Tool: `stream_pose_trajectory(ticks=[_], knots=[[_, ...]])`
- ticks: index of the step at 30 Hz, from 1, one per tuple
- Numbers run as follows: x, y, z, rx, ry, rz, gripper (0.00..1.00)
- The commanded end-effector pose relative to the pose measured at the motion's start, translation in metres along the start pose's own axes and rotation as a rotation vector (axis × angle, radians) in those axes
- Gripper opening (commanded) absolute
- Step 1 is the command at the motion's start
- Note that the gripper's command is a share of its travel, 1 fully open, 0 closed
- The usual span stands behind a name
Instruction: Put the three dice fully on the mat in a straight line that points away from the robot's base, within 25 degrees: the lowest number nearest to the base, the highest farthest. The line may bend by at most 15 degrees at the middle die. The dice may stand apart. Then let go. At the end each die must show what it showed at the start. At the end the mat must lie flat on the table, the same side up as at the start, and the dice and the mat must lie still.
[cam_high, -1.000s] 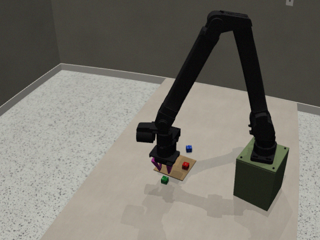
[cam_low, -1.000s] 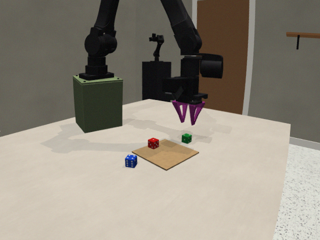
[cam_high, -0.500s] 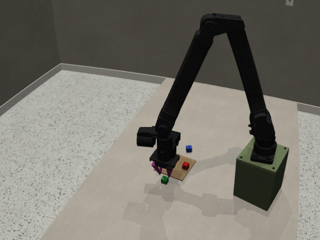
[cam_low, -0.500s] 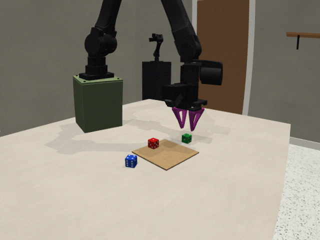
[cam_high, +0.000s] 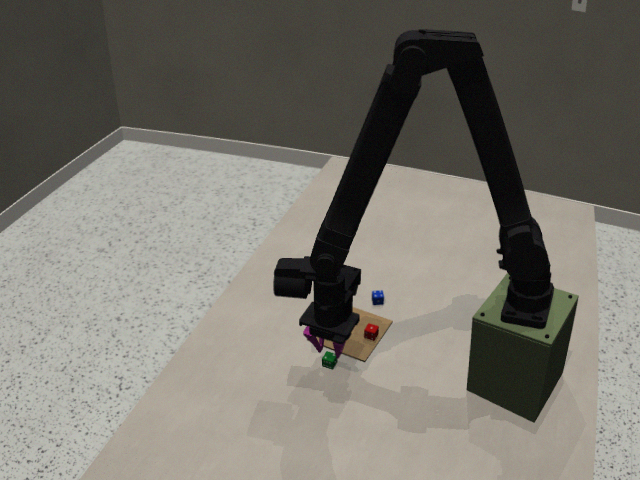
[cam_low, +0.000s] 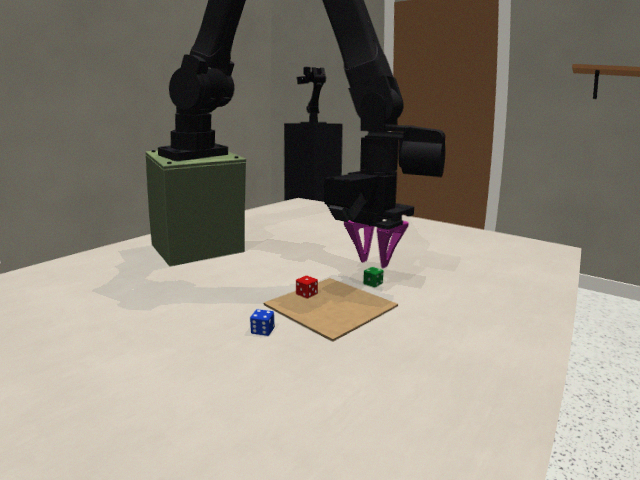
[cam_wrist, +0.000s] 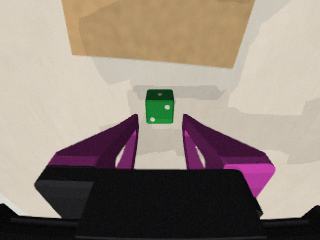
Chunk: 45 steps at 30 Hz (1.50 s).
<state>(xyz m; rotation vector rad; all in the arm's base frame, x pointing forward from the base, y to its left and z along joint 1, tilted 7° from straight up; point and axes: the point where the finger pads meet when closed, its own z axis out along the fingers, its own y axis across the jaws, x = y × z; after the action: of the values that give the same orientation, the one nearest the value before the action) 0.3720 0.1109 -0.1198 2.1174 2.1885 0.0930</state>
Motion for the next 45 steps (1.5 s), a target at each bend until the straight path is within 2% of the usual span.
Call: stream_pose_trajectory(ticks=[1,45], knots=[[-0.0018,0.0127,0.0016,-0.020,0.000,0.004,0.39],[-0.0018,0.0154,-0.0011,-0.026,0.001,0.004,0.39]])
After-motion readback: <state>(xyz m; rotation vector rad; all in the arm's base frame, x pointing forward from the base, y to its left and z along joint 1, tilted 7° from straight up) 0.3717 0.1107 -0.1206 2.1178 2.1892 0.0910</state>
